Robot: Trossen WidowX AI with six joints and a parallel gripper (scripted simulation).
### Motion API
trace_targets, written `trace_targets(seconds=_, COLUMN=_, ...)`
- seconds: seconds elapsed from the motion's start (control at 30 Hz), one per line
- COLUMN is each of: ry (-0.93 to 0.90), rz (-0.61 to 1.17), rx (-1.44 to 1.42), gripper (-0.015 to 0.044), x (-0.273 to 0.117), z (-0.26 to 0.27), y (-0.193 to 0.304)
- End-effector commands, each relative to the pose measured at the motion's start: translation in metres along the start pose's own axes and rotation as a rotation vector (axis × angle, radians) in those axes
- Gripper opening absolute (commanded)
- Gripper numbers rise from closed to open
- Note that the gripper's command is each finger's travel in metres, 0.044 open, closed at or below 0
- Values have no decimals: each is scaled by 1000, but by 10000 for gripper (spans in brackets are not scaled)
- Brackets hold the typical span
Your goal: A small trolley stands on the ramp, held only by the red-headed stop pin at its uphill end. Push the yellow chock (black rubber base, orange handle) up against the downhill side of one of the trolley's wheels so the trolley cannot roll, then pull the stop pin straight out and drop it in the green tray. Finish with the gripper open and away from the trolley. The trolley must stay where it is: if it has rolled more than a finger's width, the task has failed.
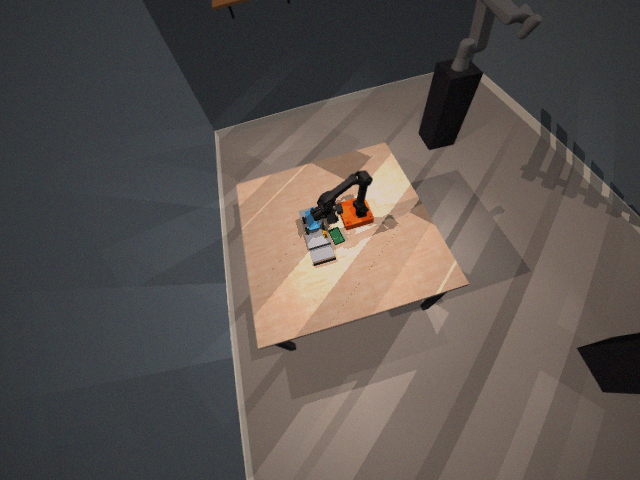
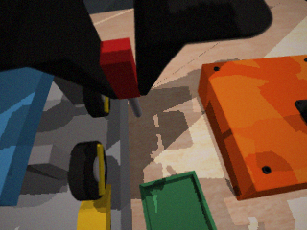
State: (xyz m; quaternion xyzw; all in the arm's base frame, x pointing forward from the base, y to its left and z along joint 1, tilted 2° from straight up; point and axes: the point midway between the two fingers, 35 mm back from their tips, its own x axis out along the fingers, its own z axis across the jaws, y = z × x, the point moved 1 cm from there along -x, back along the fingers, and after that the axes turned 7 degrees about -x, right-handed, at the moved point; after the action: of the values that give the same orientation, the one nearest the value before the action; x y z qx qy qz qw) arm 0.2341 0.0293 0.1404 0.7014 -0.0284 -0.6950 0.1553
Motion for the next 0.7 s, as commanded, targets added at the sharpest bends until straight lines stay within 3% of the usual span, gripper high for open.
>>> trace_targets(seconds=0.0, ry=-3, rz=-2, rx=2, gripper=0, x=-2, z=-1, y=-16)
trace_targets(seconds=0.67, ry=-2, rz=-7, rx=2, gripper=0, x=-9, z=-6, y=-81)
